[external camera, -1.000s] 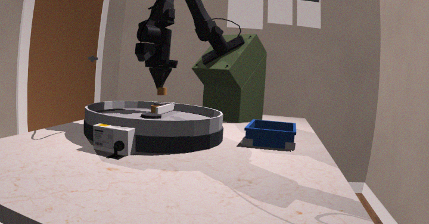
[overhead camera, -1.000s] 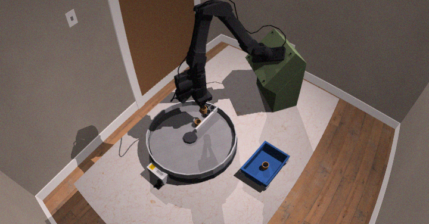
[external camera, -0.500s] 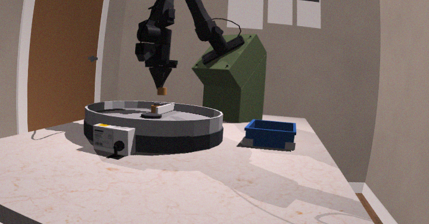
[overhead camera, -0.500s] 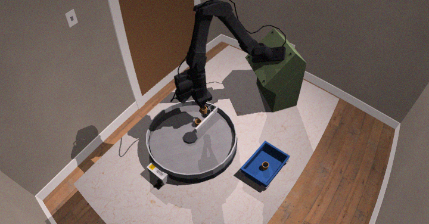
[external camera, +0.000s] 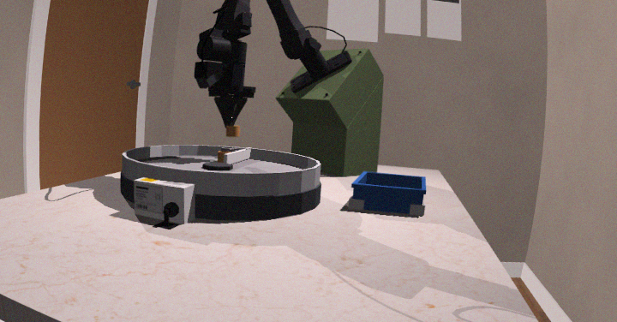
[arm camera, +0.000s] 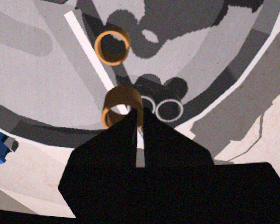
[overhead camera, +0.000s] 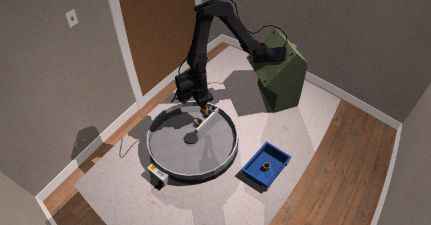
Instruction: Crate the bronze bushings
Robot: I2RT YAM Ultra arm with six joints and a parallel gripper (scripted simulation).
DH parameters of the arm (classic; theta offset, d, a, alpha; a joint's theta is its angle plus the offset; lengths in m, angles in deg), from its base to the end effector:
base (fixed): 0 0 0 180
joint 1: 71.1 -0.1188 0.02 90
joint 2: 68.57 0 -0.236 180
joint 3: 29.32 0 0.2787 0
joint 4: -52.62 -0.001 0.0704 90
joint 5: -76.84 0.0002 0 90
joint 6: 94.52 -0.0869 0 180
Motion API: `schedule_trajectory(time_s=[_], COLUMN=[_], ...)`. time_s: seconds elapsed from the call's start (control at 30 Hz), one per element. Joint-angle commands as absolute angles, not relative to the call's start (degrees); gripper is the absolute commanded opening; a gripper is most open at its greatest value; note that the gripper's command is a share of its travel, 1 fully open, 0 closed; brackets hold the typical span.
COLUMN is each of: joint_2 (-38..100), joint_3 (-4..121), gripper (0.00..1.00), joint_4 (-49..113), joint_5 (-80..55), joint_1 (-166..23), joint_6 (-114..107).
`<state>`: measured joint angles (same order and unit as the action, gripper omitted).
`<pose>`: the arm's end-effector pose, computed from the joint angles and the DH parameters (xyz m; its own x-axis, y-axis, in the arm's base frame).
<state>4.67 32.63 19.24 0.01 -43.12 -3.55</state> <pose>0.2873 -0.1739 0.1811 -0.6309 0.3165 -0.7084 0.5893 0.7893 -0.1722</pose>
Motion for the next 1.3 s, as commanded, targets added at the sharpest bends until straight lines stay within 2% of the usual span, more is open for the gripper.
schedule_trajectory(time_s=[0.0,0.5,0.87,1.27], joint_2=[3.1,4.0,8.2,18.5], joint_3=[34.2,28.9,25.0,27.4], gripper=[0.0,0.0,0.0,0.0], joint_4=[19.2,21.6,24.7,27.4], joint_5=[0.7,4.9,13.6,23.0], joint_1=[-44.1,-50.3,-63.5,-80.1], joint_6=[-4.2,-8.6,-18.8,-33.9])
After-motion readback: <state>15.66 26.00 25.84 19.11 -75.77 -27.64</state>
